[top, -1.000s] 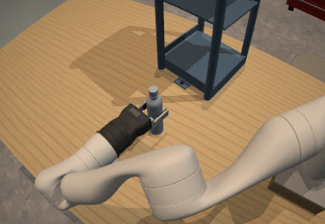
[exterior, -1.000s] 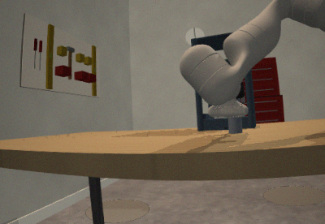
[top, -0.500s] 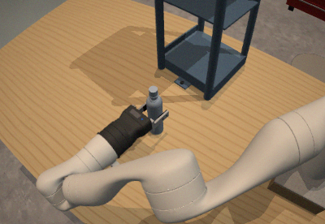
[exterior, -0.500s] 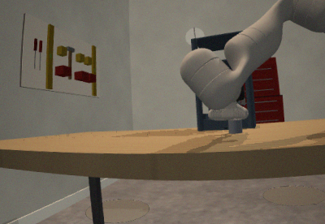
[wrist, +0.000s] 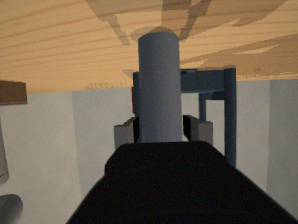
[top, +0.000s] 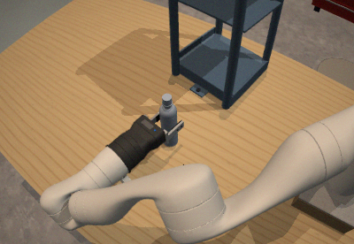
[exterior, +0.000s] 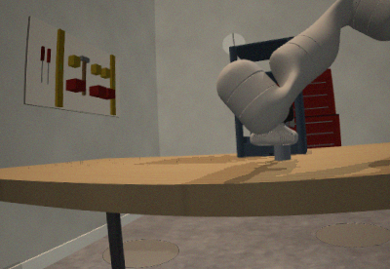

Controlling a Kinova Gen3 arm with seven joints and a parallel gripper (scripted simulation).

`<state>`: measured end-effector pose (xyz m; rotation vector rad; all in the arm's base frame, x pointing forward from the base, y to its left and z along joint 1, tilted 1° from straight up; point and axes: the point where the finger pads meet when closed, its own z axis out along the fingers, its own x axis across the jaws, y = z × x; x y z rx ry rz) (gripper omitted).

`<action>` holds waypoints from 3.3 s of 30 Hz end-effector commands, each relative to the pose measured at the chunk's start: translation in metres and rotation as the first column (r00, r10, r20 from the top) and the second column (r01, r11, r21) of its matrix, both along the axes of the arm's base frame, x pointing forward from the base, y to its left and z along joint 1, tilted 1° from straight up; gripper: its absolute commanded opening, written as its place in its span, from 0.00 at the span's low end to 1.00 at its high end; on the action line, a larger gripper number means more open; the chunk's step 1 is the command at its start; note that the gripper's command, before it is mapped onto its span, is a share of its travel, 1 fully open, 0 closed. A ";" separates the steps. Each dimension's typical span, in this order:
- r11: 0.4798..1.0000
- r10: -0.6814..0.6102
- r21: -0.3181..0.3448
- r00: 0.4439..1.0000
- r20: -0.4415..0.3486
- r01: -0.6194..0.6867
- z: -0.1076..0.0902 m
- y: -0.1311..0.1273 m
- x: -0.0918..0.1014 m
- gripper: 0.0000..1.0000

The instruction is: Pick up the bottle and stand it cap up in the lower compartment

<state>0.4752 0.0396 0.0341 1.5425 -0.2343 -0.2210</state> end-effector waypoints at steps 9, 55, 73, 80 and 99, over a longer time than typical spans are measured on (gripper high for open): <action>1.000 0.000 0.000 1.000 0.002 0.000 0.001 0.000 0.000 1.00; 1.000 0.000 0.000 1.000 0.002 0.000 0.001 0.000 0.000 0.00; 1.000 0.000 0.000 1.000 0.002 0.000 0.001 0.000 0.000 0.00; 1.000 0.000 0.000 1.000 0.002 0.000 0.003 0.000 0.000 0.00; 1.000 0.000 0.000 1.000 0.002 0.000 0.036 0.001 0.000 0.00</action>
